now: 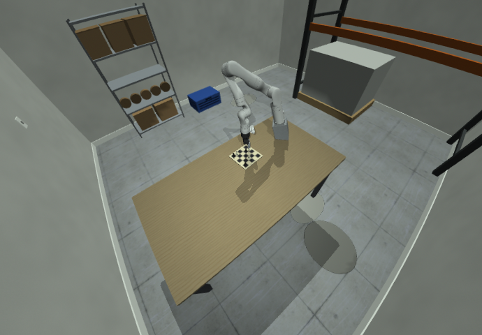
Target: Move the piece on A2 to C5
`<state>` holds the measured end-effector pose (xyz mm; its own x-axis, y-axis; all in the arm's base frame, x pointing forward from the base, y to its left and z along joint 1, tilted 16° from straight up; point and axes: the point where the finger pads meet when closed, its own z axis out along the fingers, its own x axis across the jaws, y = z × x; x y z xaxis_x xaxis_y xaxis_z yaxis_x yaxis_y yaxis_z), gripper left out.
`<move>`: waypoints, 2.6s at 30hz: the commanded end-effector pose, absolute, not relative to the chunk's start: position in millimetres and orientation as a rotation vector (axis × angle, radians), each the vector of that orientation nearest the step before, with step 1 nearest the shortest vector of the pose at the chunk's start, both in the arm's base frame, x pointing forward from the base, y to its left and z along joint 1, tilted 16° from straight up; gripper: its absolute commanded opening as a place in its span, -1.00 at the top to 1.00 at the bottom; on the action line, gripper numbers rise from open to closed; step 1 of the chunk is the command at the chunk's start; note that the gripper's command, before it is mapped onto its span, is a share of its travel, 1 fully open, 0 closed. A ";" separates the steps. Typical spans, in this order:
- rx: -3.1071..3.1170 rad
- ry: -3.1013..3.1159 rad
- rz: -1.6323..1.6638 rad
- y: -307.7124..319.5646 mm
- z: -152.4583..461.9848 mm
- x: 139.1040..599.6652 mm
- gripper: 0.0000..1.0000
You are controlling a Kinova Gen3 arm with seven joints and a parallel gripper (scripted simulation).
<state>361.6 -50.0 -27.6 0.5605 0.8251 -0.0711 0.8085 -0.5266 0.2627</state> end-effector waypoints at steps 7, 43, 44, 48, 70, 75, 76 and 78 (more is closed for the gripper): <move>2.531 1.351 0.097 -50.6 -27.6 364.5 -0.36; 2.532 1.351 0.095 -57.5 -59.3 369.9 -0.36; 2.532 1.351 0.095 -57.5 -59.3 369.9 -0.36; 2.532 1.351 0.095 -57.5 -59.3 369.9 -0.36; 2.532 1.351 0.095 -57.5 -59.3 369.9 1.00; 2.532 1.351 0.095 -57.5 -59.3 369.9 1.00; 2.532 1.351 0.095 -57.5 -59.3 369.9 1.00; 2.532 1.351 0.095 -57.5 -59.3 369.9 1.00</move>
